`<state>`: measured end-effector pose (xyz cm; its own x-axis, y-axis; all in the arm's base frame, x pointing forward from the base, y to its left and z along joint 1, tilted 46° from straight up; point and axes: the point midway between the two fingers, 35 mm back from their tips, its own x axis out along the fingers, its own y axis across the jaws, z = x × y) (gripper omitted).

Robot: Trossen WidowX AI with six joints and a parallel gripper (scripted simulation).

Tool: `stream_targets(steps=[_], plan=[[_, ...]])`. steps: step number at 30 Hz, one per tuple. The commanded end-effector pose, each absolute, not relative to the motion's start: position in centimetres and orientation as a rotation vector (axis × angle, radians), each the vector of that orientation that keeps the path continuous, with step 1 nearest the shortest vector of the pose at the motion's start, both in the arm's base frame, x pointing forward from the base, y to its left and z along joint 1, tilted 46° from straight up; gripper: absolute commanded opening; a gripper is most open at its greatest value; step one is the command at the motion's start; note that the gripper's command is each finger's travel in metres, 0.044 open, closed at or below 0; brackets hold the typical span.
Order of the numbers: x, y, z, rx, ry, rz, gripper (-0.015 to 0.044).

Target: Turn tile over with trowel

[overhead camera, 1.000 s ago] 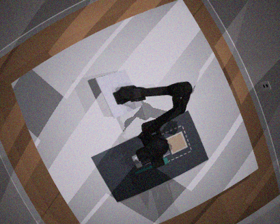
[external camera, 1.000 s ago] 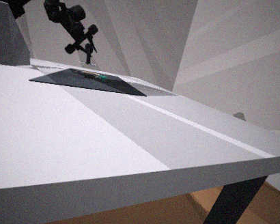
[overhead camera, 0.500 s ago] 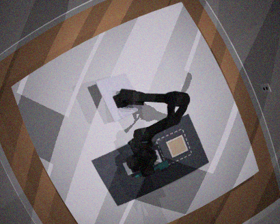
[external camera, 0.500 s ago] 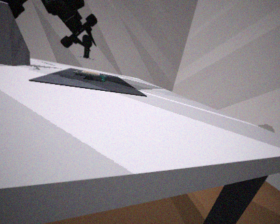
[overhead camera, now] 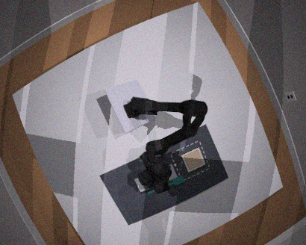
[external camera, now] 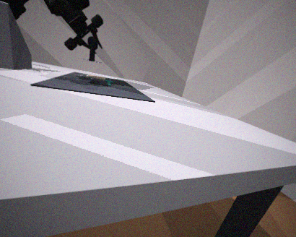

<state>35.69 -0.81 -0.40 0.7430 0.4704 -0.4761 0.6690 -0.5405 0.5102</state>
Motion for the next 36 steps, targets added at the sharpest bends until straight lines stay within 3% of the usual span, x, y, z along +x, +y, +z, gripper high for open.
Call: stream_targets(steps=[1, 36], plan=[[36.06, -1.19, -0.13, 2.240, 0.836, -0.358, 0.0000], [36.11, -0.92, -0.84, 2.262, 0.857, -0.408, 0.0000]])
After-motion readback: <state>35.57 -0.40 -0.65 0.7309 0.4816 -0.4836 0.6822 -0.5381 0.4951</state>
